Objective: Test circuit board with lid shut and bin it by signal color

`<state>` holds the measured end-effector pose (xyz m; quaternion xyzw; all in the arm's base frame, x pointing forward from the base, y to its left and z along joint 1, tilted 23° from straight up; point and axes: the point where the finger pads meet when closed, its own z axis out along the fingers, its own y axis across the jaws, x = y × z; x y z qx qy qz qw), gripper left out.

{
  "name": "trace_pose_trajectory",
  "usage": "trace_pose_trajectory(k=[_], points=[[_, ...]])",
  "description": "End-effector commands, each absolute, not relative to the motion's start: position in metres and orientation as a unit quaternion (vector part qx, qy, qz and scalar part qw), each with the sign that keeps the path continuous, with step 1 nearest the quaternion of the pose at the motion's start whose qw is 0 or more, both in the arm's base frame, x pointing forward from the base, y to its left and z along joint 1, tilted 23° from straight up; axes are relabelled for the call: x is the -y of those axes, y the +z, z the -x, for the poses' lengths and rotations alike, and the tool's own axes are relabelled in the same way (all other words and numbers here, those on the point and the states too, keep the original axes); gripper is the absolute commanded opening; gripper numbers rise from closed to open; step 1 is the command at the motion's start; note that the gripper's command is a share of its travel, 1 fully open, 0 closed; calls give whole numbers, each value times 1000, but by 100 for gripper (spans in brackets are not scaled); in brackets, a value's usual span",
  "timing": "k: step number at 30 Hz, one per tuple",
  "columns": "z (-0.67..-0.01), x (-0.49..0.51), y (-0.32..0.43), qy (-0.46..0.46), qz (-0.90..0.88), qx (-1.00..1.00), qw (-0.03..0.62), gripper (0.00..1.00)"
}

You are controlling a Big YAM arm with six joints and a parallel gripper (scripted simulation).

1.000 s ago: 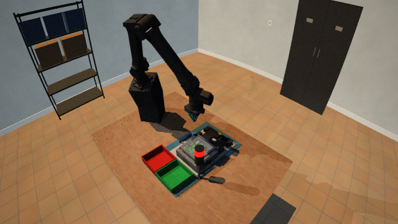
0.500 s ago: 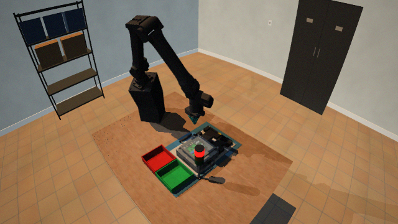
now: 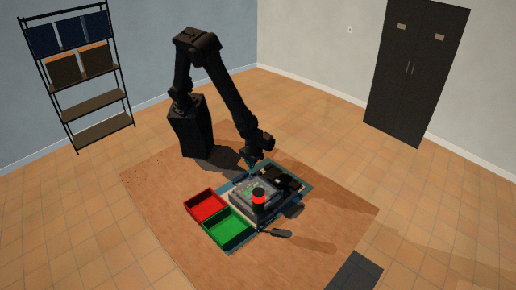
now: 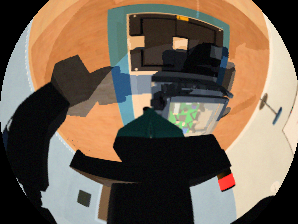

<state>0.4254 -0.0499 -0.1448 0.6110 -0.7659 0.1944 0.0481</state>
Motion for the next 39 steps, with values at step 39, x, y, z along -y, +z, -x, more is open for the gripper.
trace_pose_trajectory(k=[39], points=[[-437, 64, -166, 199, -611, 765, 41, 0]])
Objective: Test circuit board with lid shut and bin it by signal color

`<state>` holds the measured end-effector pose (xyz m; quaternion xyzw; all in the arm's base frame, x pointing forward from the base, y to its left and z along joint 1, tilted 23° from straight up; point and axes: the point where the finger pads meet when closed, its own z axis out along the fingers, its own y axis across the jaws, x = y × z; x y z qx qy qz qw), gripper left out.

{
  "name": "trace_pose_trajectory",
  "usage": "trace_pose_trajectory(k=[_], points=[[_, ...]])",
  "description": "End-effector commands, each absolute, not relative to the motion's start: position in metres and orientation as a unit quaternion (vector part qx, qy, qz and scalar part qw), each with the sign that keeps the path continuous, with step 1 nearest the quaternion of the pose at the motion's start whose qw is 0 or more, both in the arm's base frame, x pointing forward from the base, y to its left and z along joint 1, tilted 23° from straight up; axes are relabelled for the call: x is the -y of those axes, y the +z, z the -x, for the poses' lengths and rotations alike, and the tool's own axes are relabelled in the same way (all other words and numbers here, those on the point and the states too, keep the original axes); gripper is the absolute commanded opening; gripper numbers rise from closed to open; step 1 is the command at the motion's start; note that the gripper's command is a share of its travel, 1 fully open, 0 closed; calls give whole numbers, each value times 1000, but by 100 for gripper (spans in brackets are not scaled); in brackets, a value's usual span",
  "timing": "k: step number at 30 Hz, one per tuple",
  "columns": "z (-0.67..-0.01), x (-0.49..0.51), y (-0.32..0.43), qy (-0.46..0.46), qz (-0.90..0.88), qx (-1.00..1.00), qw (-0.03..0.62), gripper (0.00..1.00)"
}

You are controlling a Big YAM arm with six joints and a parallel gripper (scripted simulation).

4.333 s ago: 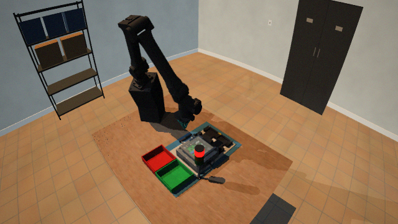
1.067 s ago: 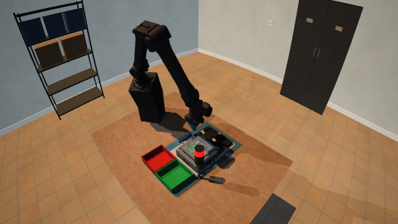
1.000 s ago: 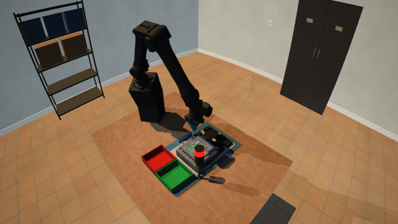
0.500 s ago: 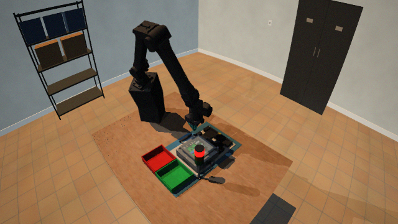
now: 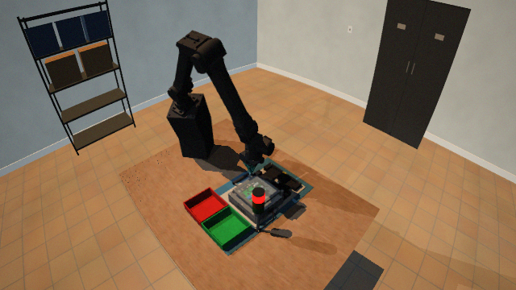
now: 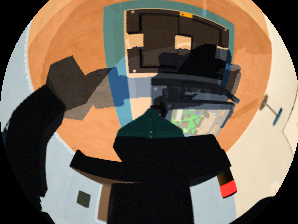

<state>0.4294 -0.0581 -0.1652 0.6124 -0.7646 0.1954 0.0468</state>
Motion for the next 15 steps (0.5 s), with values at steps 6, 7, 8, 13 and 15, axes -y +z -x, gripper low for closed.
trace_pose_trajectory(k=[6, 7, 8, 13, 15], points=[[-441, 65, -164, 202, -609, 766, 37, 0], [-439, 65, -164, 201, -609, 766, 38, 0], [-438, 65, -165, 200, -609, 766, 39, 0], [-438, 65, -165, 200, -609, 766, 39, 0], [-438, 65, -165, 200, -609, 766, 39, 0]])
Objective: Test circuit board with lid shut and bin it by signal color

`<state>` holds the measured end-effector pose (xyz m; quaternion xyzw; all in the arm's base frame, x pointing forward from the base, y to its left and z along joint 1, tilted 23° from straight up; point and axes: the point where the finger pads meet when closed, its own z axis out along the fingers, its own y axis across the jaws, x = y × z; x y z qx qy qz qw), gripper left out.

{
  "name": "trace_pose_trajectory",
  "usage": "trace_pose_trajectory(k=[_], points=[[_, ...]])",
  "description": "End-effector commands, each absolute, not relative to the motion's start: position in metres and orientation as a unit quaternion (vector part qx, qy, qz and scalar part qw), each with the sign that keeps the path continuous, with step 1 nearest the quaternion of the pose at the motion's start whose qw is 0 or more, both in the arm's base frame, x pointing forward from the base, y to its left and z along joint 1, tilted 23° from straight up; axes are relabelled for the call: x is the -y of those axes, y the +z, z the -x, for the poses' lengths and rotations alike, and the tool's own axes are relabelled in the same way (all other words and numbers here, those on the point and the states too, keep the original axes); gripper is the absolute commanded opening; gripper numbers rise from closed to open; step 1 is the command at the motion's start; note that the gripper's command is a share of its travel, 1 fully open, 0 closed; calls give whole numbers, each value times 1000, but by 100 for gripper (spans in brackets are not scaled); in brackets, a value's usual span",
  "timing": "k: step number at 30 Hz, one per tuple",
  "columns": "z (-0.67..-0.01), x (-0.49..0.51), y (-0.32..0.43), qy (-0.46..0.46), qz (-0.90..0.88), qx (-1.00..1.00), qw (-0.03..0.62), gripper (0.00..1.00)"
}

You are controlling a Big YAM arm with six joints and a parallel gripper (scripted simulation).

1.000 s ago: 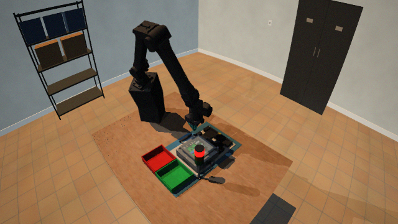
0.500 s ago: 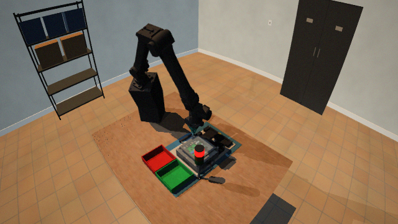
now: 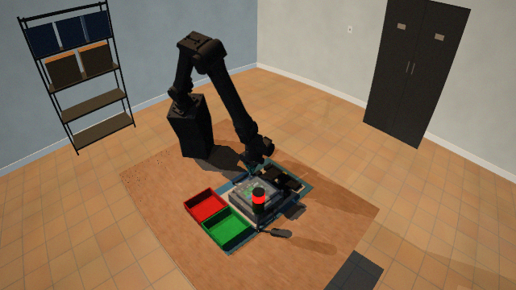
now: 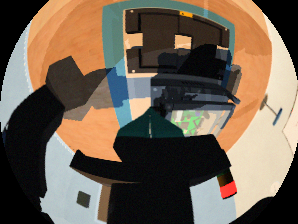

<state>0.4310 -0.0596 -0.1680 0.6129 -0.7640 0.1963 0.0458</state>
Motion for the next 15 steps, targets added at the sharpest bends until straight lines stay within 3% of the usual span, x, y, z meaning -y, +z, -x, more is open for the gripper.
trace_pose_trajectory(k=[1, 15], points=[[-438, 65, -165, 200, -609, 766, 39, 0], [-439, 65, -164, 200, -610, 766, 39, 0]])
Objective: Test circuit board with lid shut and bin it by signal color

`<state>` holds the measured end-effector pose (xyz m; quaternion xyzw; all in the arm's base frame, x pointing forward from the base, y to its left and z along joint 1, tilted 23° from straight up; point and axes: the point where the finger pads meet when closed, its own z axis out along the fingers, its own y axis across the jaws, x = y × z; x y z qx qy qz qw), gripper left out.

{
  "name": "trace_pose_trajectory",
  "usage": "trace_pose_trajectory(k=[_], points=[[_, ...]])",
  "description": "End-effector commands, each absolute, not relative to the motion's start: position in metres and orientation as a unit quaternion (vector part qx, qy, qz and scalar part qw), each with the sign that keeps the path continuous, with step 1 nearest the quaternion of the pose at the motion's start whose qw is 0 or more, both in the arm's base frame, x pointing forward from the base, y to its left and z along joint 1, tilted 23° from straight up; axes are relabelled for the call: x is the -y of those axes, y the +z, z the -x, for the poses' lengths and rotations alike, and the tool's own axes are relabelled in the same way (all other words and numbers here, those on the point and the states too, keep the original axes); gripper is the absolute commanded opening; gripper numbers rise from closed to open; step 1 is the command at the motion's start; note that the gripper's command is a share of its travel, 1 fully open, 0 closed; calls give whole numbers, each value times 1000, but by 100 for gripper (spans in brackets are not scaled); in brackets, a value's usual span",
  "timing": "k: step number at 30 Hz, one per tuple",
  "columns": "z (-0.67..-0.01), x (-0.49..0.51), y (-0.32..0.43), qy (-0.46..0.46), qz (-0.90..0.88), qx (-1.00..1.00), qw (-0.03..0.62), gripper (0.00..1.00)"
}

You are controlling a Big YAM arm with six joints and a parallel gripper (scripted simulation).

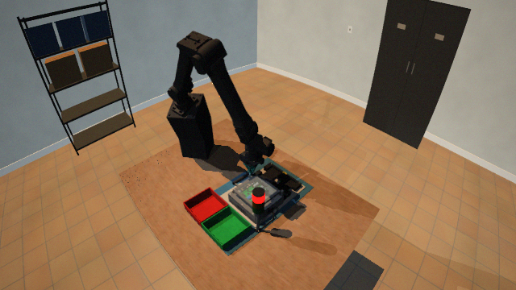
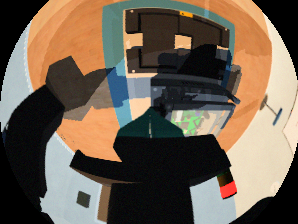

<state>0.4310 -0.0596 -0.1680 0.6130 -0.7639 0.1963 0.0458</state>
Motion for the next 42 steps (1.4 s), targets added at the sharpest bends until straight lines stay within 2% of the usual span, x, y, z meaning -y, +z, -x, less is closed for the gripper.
trace_pose_trajectory(k=[1, 42], points=[[-439, 66, -164, 200, -610, 766, 39, 0], [-438, 67, -170, 197, -610, 766, 42, 0]])
